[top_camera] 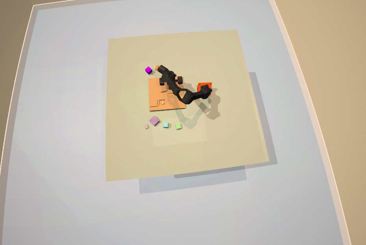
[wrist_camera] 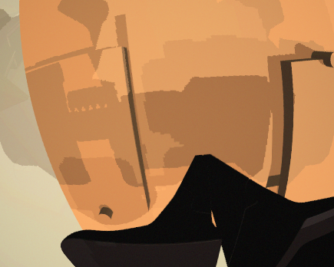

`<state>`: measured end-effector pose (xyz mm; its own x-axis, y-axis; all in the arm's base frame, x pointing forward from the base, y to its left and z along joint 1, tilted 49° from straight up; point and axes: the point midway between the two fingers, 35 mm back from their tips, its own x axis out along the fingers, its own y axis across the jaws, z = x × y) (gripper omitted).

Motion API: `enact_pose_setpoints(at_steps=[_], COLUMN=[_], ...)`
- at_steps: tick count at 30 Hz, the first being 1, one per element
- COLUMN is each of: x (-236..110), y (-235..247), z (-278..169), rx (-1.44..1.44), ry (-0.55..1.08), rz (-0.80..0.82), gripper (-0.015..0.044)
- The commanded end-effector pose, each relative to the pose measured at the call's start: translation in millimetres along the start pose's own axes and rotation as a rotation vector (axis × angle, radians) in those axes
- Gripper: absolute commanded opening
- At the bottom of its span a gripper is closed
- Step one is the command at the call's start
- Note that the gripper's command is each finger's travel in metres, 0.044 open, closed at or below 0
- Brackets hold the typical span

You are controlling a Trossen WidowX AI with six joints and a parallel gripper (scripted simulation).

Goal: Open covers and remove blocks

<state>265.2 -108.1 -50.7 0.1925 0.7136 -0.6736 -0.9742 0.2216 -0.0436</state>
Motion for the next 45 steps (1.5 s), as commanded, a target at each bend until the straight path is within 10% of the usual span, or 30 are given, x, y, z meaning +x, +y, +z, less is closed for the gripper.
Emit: enact_pose_setpoints(at_steps=[1,45], x=[0.2,0.5], y=[-0.8,-3.6], z=[3.6,47.4], rx=[0.003,0.004], ry=[-0.003,-0.002], rz=[-0.003,-0.004], gripper=[0.0,0.0])
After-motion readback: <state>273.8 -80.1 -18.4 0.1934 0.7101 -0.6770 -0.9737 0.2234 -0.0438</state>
